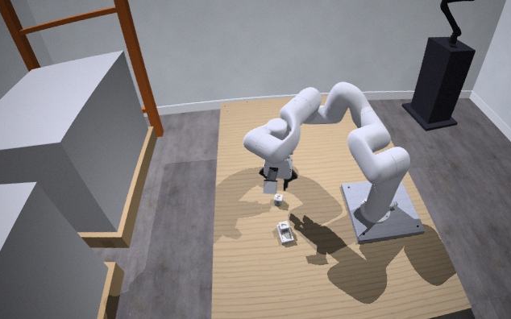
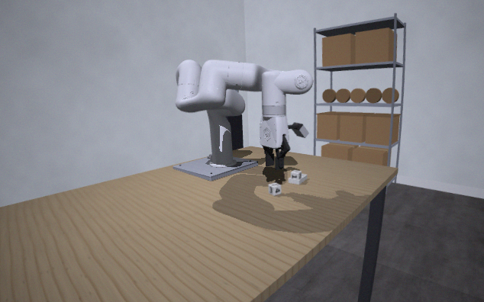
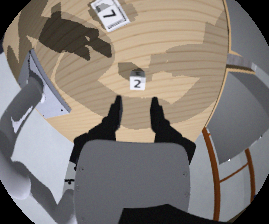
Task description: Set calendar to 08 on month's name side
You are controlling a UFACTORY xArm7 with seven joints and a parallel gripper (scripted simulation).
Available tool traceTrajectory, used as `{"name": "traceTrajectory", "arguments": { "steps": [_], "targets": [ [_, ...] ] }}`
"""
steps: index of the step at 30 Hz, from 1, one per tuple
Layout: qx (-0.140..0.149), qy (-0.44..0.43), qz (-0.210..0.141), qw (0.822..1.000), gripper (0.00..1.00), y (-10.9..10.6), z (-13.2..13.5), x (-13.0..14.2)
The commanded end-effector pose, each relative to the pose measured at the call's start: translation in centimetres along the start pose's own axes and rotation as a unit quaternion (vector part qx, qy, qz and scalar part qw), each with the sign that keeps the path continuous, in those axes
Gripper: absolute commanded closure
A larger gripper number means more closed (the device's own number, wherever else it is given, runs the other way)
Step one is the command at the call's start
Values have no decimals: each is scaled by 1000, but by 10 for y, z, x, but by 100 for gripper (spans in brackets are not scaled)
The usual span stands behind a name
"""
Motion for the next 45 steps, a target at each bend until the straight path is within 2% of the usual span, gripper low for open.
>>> {"name": "traceTrajectory", "arguments": {
  "steps": [1, 30, 45],
  "targets": [
    [2, 0, 0, 1000, 51, -1, 1, 0],
    [2, 0, 0, 1000, 51, -1, 1, 0],
    [2, 2, 0, 1000, 51, 10, 1, 0]
  ]
}}
Point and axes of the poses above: the point where the finger pads meet when closed, its own y axis out along the fingers, its own z axis across the jaws, x = y × z, the point moved 1 cm from there along -y, back along the fingers, and after that the axes turned 15 degrees about -y, right-handed, at the moved point
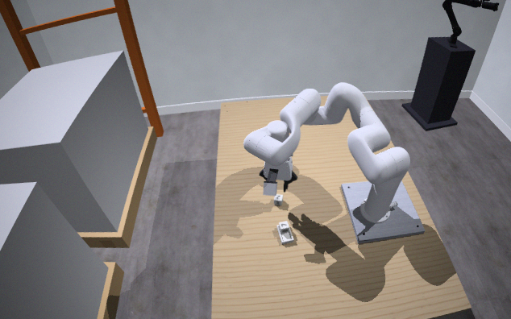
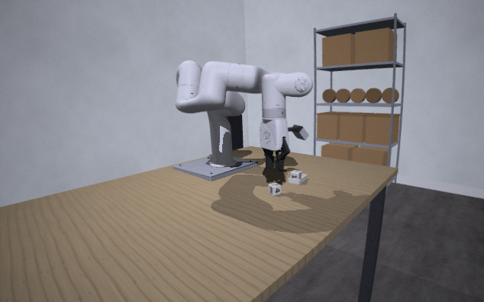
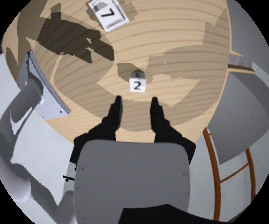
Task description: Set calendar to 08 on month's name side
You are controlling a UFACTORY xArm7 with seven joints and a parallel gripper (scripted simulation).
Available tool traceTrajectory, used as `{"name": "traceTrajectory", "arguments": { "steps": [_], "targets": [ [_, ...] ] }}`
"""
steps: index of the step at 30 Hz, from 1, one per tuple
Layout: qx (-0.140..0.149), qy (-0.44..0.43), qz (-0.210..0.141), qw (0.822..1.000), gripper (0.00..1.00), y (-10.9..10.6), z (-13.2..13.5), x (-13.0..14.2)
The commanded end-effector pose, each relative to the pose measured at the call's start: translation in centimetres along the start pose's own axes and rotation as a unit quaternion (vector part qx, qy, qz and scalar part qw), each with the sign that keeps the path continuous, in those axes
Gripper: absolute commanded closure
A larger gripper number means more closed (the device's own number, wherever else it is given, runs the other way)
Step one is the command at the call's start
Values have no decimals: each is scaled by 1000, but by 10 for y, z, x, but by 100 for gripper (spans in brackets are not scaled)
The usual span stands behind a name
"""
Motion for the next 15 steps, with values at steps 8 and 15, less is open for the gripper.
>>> {"name": "traceTrajectory", "arguments": {
  "steps": [8, 15],
  "targets": [
    [1, 0, 0, 1000, 51, 15, 0, 0],
    [1, 0, 0, 1000, 51, 23, 0, 0]
  ]
}}
Point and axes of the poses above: the point where the finger pads meet when closed, its own y axis out along the fingers, its own z axis across the jaws, x = y × z, the point moved 1 cm from there along -y, back along the fingers, and after that the axes turned 15 degrees about -y, right-handed, at the moved point
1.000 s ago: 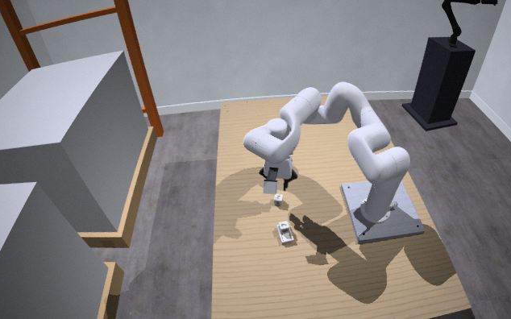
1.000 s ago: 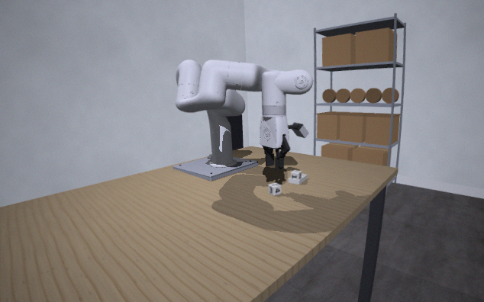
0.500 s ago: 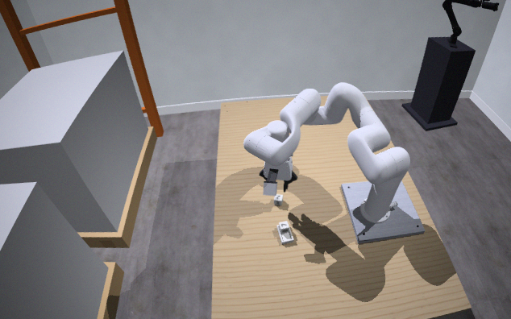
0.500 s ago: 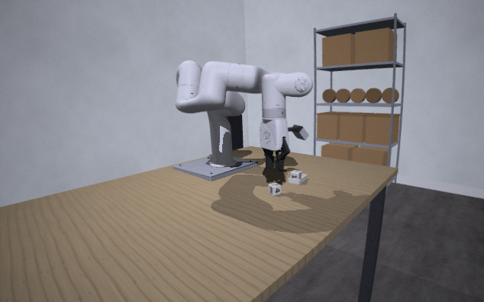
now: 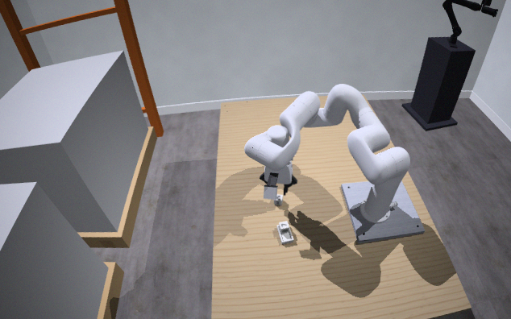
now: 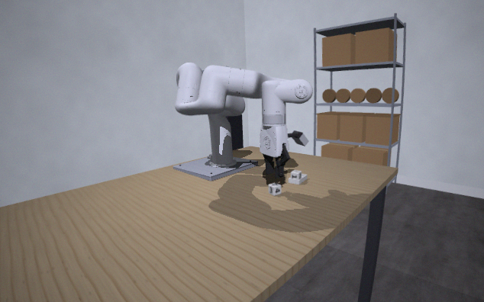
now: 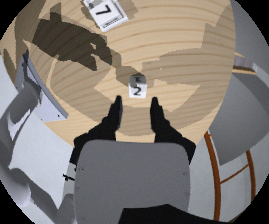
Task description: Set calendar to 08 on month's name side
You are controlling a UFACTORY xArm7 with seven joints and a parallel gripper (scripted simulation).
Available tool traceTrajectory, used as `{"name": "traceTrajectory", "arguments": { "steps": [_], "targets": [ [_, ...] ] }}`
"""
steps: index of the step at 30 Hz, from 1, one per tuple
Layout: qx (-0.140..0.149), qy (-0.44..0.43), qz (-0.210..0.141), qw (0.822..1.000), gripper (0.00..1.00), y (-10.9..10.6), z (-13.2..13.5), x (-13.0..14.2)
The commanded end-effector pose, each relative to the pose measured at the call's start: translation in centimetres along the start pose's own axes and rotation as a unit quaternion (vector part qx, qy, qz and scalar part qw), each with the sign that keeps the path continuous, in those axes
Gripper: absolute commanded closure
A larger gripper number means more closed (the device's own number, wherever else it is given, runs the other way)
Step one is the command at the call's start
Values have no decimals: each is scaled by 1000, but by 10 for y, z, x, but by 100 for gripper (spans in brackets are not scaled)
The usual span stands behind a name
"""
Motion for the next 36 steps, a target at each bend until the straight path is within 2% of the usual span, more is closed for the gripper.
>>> {"name": "traceTrajectory", "arguments": {
  "steps": [1, 12, 36],
  "targets": [
    [1, 0, 0, 1000, 51, 5, 1, 0],
    [1, 0, 0, 1000, 51, 19, 0, 0],
    [1, 0, 0, 1000, 51, 25, 0, 0]
  ]
}}
Point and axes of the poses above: the point where the finger pads meet when closed, its own y axis out along the fingers, its own z axis across the jaws, x = y × z, the point moved 1 cm from there along -y, back along the fingers, and after that the axes turned 15 degrees about -y, right-handed, at the moved point
